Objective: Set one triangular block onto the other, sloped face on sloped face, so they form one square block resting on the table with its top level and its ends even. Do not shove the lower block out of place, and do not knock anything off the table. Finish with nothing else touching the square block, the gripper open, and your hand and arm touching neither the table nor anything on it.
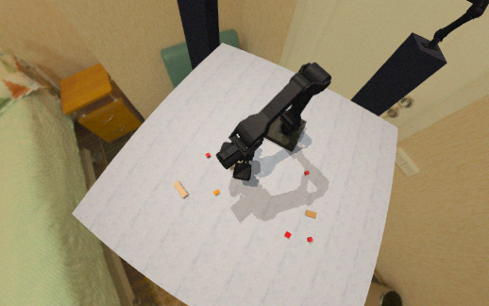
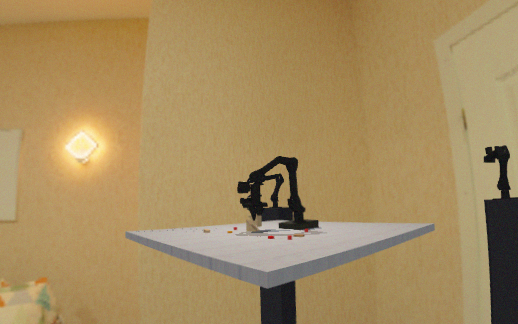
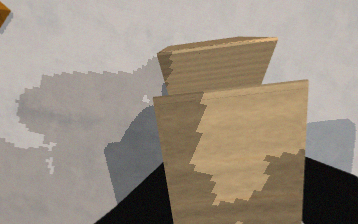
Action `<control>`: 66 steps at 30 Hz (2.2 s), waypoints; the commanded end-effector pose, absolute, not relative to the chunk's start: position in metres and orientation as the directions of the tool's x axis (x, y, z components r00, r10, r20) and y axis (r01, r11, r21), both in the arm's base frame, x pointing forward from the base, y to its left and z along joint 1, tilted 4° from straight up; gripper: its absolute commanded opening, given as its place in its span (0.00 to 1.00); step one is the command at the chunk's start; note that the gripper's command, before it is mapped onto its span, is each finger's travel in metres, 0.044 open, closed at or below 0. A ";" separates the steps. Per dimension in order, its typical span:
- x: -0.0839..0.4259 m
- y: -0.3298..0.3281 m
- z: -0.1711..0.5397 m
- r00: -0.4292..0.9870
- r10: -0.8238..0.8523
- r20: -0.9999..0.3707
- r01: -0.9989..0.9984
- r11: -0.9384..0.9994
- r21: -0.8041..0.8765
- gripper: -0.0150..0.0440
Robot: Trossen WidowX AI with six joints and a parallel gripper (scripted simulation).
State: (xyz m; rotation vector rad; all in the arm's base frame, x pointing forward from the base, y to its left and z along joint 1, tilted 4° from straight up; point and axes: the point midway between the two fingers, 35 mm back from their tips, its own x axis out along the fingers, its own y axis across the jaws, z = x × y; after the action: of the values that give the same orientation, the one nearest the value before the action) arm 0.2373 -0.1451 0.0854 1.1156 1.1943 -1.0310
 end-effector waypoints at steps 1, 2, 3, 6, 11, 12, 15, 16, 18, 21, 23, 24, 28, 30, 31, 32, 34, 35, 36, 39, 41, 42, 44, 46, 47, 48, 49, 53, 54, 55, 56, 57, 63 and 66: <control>0.238 -0.146 0.083 0.101 -0.012 -0.995 0.981 0.167 0.098 0.25; 0.238 -0.146 0.084 0.102 -0.010 -0.995 0.981 0.167 0.099 0.25; 0.238 -0.146 0.084 0.102 -0.010 -0.995 0.981 0.168 0.099 0.25; 0.238 -0.145 0.083 0.100 -0.008 -0.995 0.981 0.168 0.097 0.25; 0.238 -0.145 0.083 0.101 -0.008 -0.995 0.981 0.169 0.099 0.25; 0.238 -0.145 0.083 0.101 -0.008 -0.995 0.981 0.169 0.099 0.25; 0.238 -0.145 0.083 0.101 -0.007 -0.995 0.980 0.170 0.099 0.25; 0.238 -0.145 0.083 0.101 -0.007 -0.995 0.980 0.170 0.099 0.25; 0.238 -0.145 0.082 0.102 -0.006 -0.995 0.980 0.171 0.099 0.25; 0.237 -0.145 0.082 0.102 -0.006 -0.995 0.980 0.171 0.099 0.25; 0.237 -0.146 0.081 0.102 -0.006 -0.995 0.980 0.171 0.099 0.25; 0.237 -0.146 0.081 0.102 -0.006 -0.995 0.980 0.171 0.099 0.25; 0.238 -0.147 0.079 0.102 -0.006 -0.995 0.980 0.171 0.099 0.25; 0.238 -0.147 0.077 0.102 -0.006 -0.995 0.980 0.171 0.099 0.25; 0.238 -0.148 0.077 0.102 -0.006 -0.995 0.980 0.171 0.099 0.25; 0.238 -0.148 0.076 0.102 -0.006 -0.995 0.980 0.171 0.099 0.25; 0.238 -0.148 0.075 0.102 -0.006 -0.995 0.980 0.171 0.099 0.25; 0.238 -0.149 0.074 0.102 -0.006 -0.995 0.980 0.171 0.099 0.25; 0.239 -0.149 0.074 0.102 -0.006 -0.995 0.980 0.171 0.099 0.25; 0.239 -0.150 0.072 0.101 -0.006 -0.995 0.980 0.171 0.099 0.25; 0.239 -0.150 0.071 0.101 -0.006 -0.995 0.980 0.171 0.099 0.25; 0.239 -0.150 0.070 0.101 -0.006 -0.995 0.980 0.171 0.099 0.25; 0.239 -0.151 0.069 0.101 -0.006 -0.995 0.980 0.171 0.099 0.25; 0.239 -0.151 0.068 0.101 -0.007 -0.995 0.980 0.171 0.099 0.25; 0.239 -0.152 0.067 0.101 -0.007 -0.995 0.980 0.171 0.099 0.25; 0.240 -0.152 0.067 0.101 -0.007 -0.995 0.980 0.171 0.099 0.25; 0.240 -0.152 0.066 0.101 -0.007 -0.995 0.980 0.171 0.099 0.25; 0.240 -0.153 0.064 0.102 -0.007 -0.995 0.980 0.171 0.099 0.25; 0.240 -0.154 0.063 0.102 -0.007 -0.995 0.980 0.171 0.099 0.25; 0.240 -0.154 0.062 0.102 -0.007 -0.995 0.980 0.171 0.099 0.25; 0.240 -0.154 0.062 0.102 -0.007 -0.995 0.980 0.171 0.099 0.25; 0.240 -0.154 0.061 0.102 -0.007 -0.995 0.980 0.171 0.099 0.25; 0.241 -0.155 0.061 0.102 -0.007 -0.995 0.980 0.171 0.099 0.25; 0.241 -0.155 0.061 0.102 -0.007 -0.995 0.980 0.171 0.099 0.25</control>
State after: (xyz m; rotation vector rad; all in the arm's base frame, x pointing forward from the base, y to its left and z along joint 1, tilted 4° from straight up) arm 0.2403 -0.1549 0.0618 1.1175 1.1971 -1.0223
